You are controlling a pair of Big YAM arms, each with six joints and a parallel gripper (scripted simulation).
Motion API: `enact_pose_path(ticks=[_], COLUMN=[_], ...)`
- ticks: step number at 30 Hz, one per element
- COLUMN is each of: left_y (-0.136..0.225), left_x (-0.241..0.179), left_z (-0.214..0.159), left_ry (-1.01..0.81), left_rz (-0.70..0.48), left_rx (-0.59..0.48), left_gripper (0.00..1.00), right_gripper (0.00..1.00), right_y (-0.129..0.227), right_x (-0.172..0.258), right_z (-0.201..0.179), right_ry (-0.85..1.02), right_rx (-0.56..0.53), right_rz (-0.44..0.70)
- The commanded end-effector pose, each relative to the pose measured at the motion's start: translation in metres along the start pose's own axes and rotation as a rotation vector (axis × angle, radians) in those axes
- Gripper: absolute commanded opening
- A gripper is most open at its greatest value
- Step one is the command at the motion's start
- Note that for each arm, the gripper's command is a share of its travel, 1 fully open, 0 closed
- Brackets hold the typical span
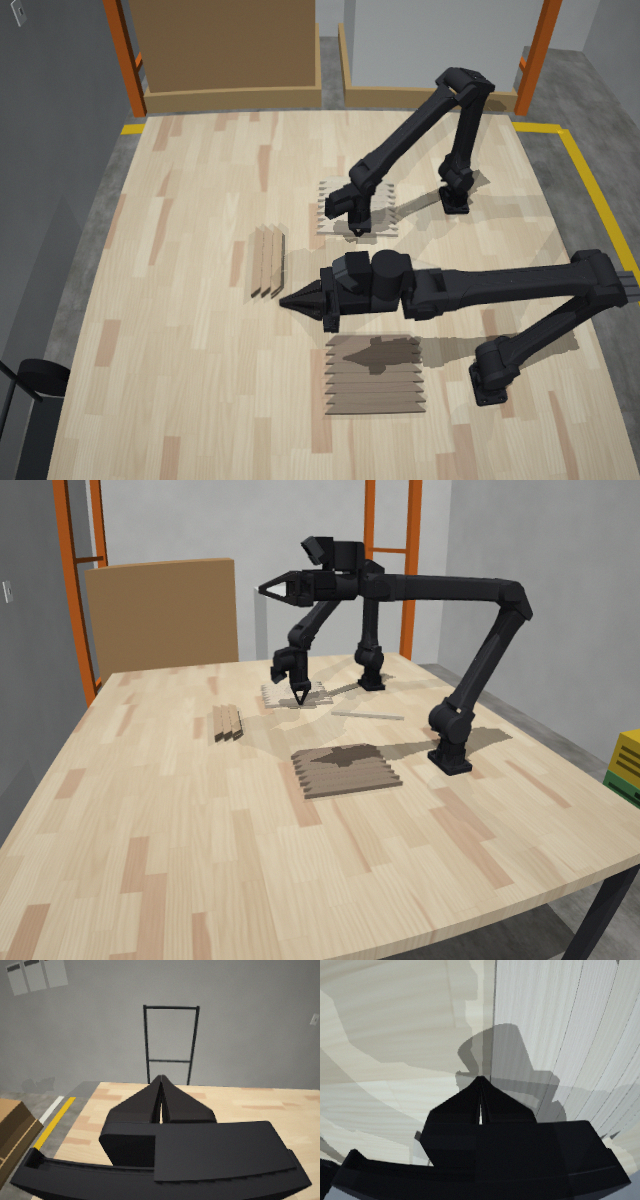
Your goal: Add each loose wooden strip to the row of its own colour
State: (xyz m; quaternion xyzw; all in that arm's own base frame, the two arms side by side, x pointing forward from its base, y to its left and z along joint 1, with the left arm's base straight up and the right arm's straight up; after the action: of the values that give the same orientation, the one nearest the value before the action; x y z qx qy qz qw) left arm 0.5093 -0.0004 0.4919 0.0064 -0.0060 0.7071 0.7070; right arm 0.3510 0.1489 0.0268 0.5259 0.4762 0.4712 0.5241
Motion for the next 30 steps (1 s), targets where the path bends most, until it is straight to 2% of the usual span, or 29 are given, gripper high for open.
enact_pose_path(ticks=[1, 5, 8, 9, 10, 13, 14, 25, 26, 30], left_y=[0.001, 0.001, 0.001, 0.001, 0.001, 0.001, 0.001, -0.001, -0.001, -0.001], left_x=[-0.008, -0.008, -0.008, -0.008, -0.008, -0.008, -0.008, -0.008, -0.009, -0.009], left_z=[0.055, 0.055, 0.055, 0.055, 0.055, 0.055, 0.055, 0.041, 0.032, 0.033], left_ry=[0.009, 0.009, 0.009, 0.009, 0.008, 0.009, 0.009, 0.007, 0.007, 0.007], left_rz=[-0.018, -0.018, -0.018, -0.018, -0.018, -0.018, -0.018, -0.018, -0.018, -0.018], left_rx=[-0.093, -0.093, -0.093, -0.093, -0.093, -0.093, -0.093, -0.07, -0.055, -0.056], left_gripper=[0.01, 0.01, 0.01, 0.01, 0.01, 0.01, 0.01, 0.01, 0.01, 0.01], right_gripper=[0.01, 0.01, 0.01, 0.01, 0.01, 0.01, 0.42, 0.42, 0.42, 0.42], right_y=[0.035, 0.049, 0.045, 0.027, 0.023, 0.023, 0.022, 0.023, 0.03, 0.034], right_x=[0.009, 0.006, 0.005, 0.003, 0.0, -0.001, -0.002, -0.002, 0.011, 0.015], right_z=[0.022, 0.024, 0.024, 0.009, 0.004, 0.006, 0.008, 0.008, 0.004, -0.006], right_ry=[-0.021, -0.027, -0.025, -0.012, -0.013, -0.013, -0.013, -0.013, -0.003, -0.033], right_rx=[-0.065, -0.067, -0.058, -0.015, -0.002, -0.006, -0.01, -0.01, -0.024, -0.026], right_rz=[0.035, 0.035, 0.03, 0.007, 0.0, 0.002, 0.004, 0.004, 0.014, 0.016])
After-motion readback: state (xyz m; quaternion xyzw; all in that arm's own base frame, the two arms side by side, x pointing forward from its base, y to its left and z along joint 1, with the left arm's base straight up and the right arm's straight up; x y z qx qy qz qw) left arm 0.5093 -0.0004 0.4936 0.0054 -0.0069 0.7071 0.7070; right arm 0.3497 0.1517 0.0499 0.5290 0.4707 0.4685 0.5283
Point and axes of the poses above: on each arm, the point where the finger pads meet when closed, its own y axis back along the fingers, its own x axis across the jaws, z = x × y, the point moved 1 cm from there along y, back along the fingers, and after that the axes turned 1 degree about -y, right-handed, at the moved point
